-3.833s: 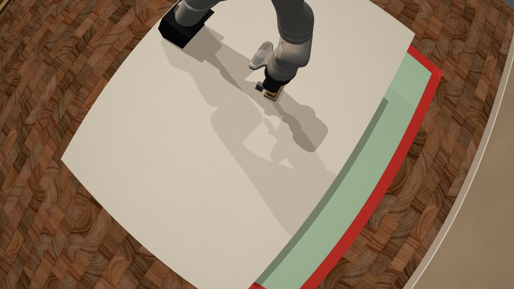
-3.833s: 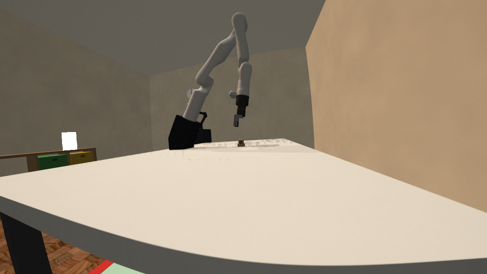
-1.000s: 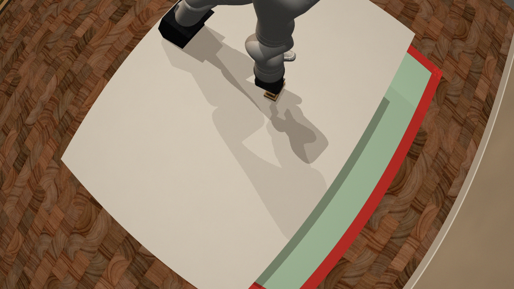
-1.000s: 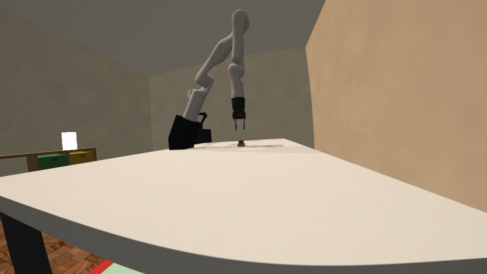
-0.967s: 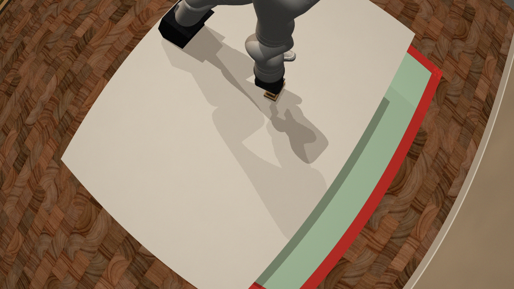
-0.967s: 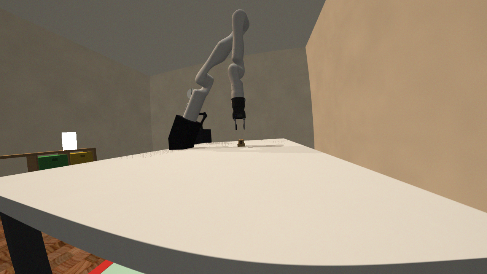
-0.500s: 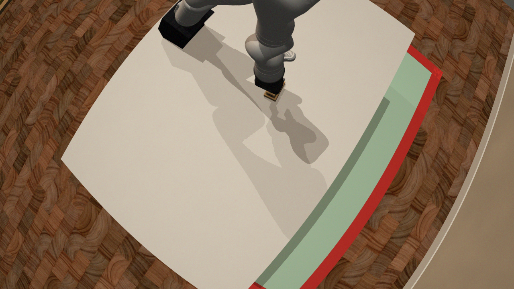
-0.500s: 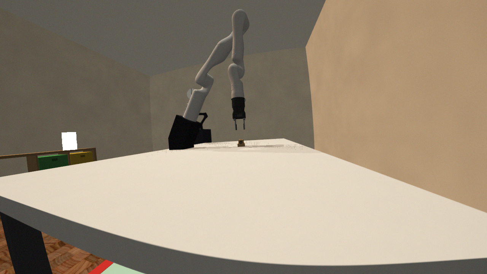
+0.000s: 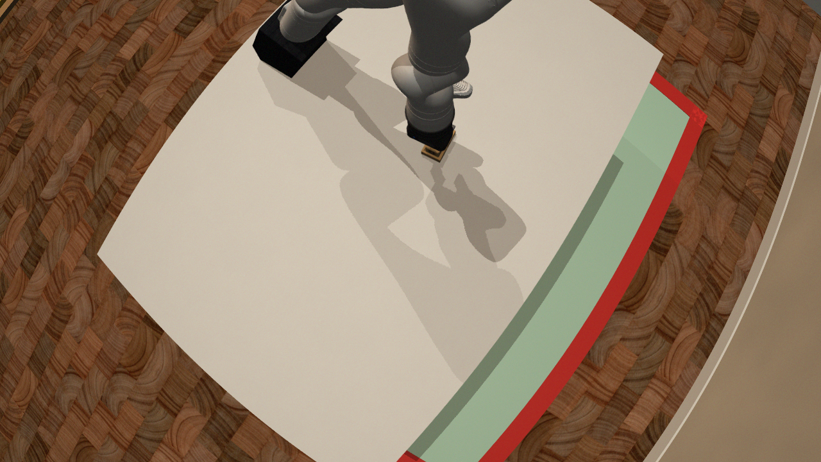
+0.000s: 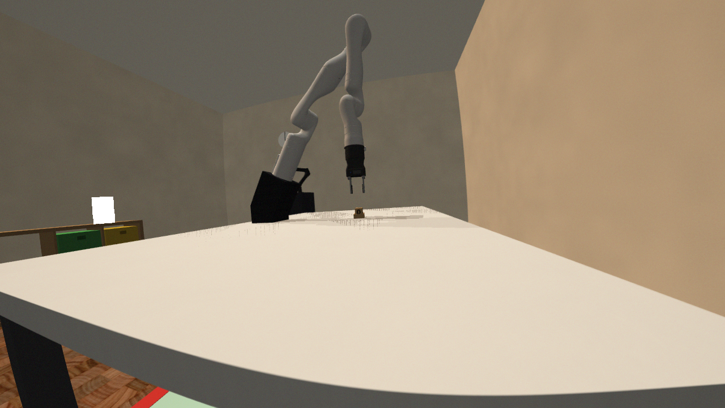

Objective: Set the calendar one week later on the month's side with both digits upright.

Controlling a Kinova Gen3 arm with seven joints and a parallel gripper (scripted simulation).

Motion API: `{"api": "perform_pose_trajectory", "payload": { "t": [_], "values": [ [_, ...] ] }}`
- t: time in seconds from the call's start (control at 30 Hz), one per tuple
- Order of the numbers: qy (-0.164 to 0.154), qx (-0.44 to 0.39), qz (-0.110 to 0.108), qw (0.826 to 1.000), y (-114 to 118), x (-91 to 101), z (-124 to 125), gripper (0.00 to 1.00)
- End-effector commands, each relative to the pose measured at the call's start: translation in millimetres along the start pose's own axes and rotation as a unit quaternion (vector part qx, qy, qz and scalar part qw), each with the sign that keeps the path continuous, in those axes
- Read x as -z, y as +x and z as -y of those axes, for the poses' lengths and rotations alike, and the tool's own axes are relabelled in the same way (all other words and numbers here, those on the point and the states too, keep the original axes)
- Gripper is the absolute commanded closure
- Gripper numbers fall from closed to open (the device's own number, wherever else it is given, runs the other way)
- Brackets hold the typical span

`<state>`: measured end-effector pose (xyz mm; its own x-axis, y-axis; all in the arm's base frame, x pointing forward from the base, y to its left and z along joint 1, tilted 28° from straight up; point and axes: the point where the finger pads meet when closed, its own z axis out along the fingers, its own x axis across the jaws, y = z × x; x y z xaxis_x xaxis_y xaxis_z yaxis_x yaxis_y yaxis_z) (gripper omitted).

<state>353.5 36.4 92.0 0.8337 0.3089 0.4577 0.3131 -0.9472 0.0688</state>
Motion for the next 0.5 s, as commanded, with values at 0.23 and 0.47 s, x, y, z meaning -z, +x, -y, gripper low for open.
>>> {"api": "perform_pose_trajectory", "payload": {
  "t": [0.23,0.47],
  "values": [
    [0.0,0.0,0.0,1.0,0.2,-1.0,-0.1,0.13],
    [0.0,0.0,0.0,1.0,0.1,-4.5,-0.2,0.13]
  ]
}}
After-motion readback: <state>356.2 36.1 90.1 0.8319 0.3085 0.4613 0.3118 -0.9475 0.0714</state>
